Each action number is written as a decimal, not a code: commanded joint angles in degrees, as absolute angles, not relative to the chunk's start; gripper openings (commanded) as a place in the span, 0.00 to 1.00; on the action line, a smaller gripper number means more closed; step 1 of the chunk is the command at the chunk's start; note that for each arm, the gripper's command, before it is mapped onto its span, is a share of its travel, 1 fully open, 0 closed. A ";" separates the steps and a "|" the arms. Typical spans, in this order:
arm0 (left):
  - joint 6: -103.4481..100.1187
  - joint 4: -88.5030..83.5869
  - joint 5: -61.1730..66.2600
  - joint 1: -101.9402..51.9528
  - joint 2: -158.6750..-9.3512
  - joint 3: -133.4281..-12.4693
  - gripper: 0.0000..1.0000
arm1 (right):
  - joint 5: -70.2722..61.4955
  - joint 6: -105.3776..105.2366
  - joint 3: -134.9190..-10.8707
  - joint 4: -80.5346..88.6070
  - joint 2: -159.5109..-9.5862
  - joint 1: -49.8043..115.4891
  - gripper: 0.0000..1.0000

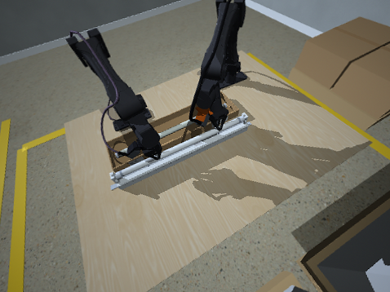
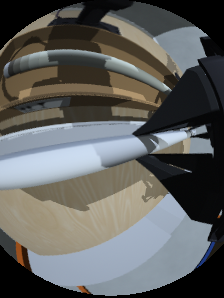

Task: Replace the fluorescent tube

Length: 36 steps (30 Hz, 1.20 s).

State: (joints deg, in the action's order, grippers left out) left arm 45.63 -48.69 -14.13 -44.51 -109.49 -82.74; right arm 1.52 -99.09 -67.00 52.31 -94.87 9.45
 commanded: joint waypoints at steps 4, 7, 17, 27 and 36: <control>45.73 -47.71 -14.44 -44.21 -107.50 -83.37 0.49 | 2.23 -98.78 -67.97 53.45 -93.27 8.68 0.11; 45.73 -47.71 -14.44 -44.21 -107.50 -83.37 0.49 | 2.23 -98.78 -67.97 53.45 -93.27 8.68 0.11; 45.73 -47.71 -14.44 -44.21 -107.50 -83.37 0.49 | 2.23 -98.78 -67.97 53.45 -93.27 8.68 0.11; 45.73 -47.71 -14.44 -44.21 -107.50 -83.37 0.49 | 2.22 -98.76 -67.99 53.48 -94.26 8.67 0.49; 44.82 -51.44 -14.63 -45.43 -106.77 -84.84 0.49 | 2.22 -99.42 -70.03 56.26 -92.51 9.20 0.49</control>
